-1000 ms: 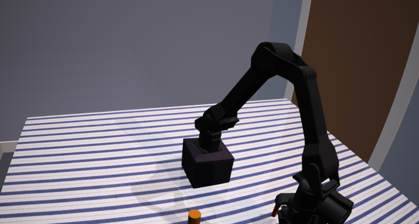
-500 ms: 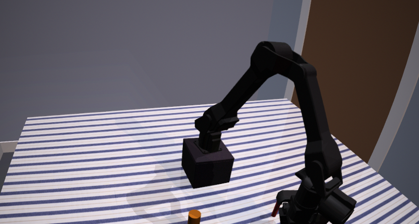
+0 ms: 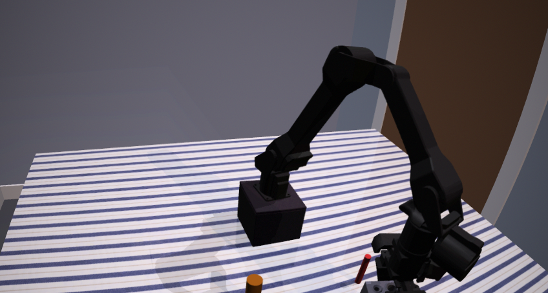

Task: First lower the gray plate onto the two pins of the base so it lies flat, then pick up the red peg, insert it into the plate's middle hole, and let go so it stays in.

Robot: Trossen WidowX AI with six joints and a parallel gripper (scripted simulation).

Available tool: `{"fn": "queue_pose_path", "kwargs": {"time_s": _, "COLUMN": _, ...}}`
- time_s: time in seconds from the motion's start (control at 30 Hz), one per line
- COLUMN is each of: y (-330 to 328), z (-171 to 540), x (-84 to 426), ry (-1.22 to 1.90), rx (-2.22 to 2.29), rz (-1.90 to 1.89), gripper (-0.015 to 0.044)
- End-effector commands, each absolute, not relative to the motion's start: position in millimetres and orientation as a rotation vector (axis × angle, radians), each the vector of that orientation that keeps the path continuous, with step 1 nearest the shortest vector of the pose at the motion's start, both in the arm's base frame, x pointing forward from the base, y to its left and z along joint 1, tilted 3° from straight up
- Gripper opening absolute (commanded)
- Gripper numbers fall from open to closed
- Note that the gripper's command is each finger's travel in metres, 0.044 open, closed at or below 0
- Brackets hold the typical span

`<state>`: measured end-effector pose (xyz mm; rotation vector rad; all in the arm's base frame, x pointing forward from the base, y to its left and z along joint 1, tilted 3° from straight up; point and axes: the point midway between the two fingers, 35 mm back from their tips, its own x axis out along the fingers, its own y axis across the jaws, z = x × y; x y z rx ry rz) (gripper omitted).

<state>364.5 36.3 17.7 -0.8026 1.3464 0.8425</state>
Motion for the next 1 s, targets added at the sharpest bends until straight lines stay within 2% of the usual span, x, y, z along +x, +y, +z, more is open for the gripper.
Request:
{"fn": "queue_pose_path", "kwargs": {"time_s": 0.0, "y": 37, "z": 36, "x": 367, "ry": 1.327, "rx": -0.804, "rz": 0.837, "gripper": 0.0}}
{"fn": "queue_pose_path", "kwargs": {"time_s": 0.63, "y": 36, "z": 96, "x": 360, "ry": 1.327, "rx": -0.804, "rz": 0.837, "gripper": 0.0}}
{"fn": "queue_pose_path", "kwargs": {"time_s": 0.97, "y": 26, "z": 92, "x": 361, "ry": 1.322, "rx": -0.819, "rz": 0.849, "gripper": 0.0}}
